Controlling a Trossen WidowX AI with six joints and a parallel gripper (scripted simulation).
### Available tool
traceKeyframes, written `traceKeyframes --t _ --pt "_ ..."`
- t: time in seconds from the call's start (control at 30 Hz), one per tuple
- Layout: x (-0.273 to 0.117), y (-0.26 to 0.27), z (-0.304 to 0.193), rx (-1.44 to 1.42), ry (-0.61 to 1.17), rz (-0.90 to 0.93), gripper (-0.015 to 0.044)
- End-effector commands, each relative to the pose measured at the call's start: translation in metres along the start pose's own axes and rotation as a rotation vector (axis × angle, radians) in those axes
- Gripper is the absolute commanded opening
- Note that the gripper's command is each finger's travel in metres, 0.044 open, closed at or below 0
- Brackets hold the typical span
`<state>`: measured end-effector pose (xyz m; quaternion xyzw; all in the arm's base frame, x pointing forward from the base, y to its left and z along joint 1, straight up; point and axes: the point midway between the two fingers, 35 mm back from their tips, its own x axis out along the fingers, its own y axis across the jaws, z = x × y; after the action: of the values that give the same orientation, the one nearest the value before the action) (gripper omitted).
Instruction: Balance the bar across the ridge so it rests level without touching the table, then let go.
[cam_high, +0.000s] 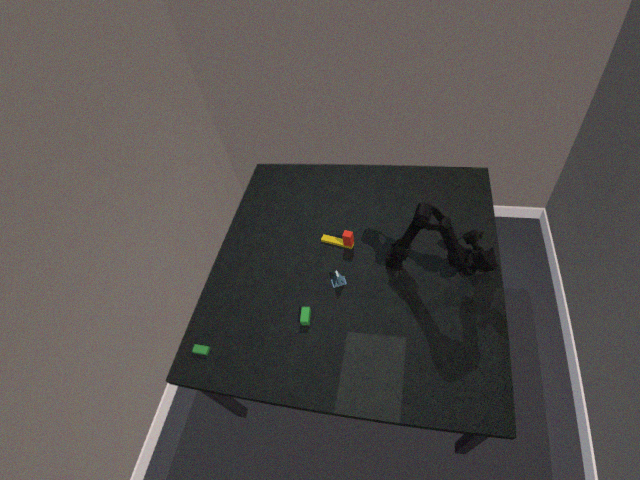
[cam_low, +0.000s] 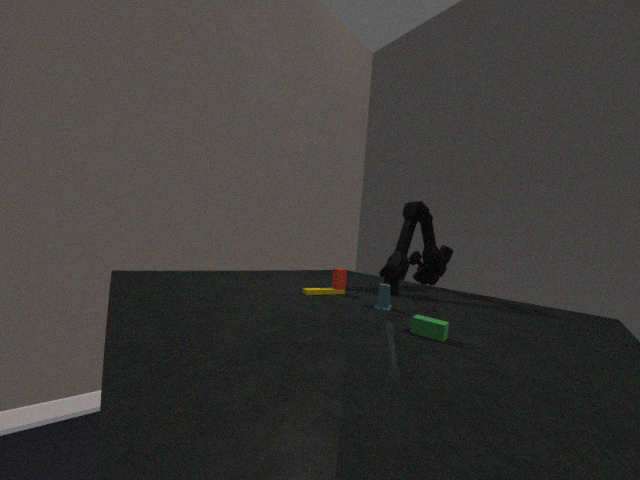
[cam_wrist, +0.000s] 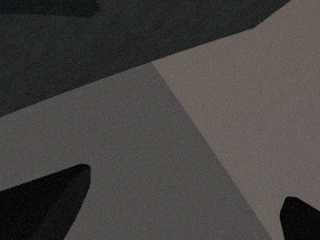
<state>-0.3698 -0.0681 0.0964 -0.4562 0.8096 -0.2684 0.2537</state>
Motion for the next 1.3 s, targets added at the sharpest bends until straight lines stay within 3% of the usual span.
traceKeyframes --t 0.0,0.1,0.53,1.27 --pt "-0.001 0.001 0.0 0.003 0.001 0.003 0.0374" --pt "-0.01 0.009 -0.006 0.05 0.023 0.04 0.0315" --pt "-0.06 0.049 -0.034 0.26 0.159 0.259 0.0315" --pt "-0.189 0.094 -0.048 0.635 0.476 0.534 0.0315"
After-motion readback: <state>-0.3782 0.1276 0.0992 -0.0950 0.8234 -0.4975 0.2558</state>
